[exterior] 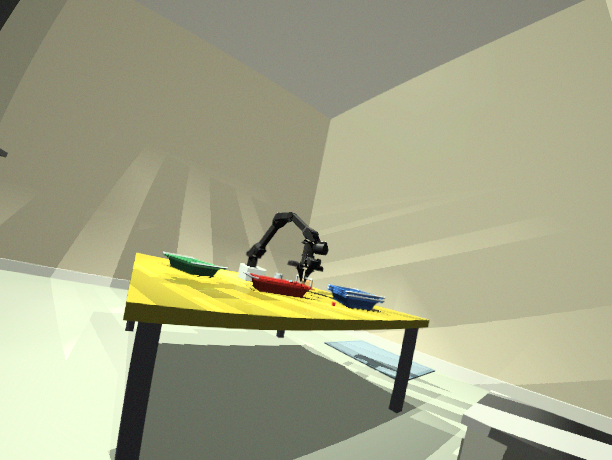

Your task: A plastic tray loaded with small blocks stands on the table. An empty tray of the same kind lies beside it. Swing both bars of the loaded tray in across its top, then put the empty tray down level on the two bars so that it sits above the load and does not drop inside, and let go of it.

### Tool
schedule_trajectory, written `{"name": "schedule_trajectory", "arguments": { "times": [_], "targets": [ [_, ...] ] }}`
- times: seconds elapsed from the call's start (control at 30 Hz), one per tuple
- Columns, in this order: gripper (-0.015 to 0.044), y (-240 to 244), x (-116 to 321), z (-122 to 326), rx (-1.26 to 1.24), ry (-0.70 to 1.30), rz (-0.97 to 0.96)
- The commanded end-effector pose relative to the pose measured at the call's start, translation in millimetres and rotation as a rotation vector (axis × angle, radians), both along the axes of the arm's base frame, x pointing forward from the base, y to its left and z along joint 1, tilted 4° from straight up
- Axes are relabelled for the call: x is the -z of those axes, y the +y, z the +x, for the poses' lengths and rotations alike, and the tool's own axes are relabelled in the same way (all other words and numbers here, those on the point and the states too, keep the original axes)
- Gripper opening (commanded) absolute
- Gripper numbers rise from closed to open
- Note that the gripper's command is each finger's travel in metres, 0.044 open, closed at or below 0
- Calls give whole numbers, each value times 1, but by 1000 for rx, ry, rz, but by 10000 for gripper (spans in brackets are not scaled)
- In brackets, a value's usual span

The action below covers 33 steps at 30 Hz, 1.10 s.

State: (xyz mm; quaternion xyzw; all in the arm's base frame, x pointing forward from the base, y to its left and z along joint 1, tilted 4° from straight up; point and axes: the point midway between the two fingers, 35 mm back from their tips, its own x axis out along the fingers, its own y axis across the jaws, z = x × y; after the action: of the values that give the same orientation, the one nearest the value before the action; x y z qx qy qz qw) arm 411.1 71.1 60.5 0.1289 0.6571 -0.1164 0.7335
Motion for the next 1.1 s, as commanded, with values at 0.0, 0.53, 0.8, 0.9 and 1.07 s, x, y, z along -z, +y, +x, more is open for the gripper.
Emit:
{"name": "schedule_trajectory", "arguments": {
  "times": [0.0, 0.53, 0.8, 0.9, 1.07],
  "targets": [
    [83, -16, 6, -5, 1, 4, -7],
    [83, -26, -19, -11, 1, 4, -8],
    [83, -27, -15, -10, 1, 1, -11],
    [83, -27, -15, -10, 1, 1, -11],
    [83, -27, -15, -10, 1, 1, -11]
  ]
}}
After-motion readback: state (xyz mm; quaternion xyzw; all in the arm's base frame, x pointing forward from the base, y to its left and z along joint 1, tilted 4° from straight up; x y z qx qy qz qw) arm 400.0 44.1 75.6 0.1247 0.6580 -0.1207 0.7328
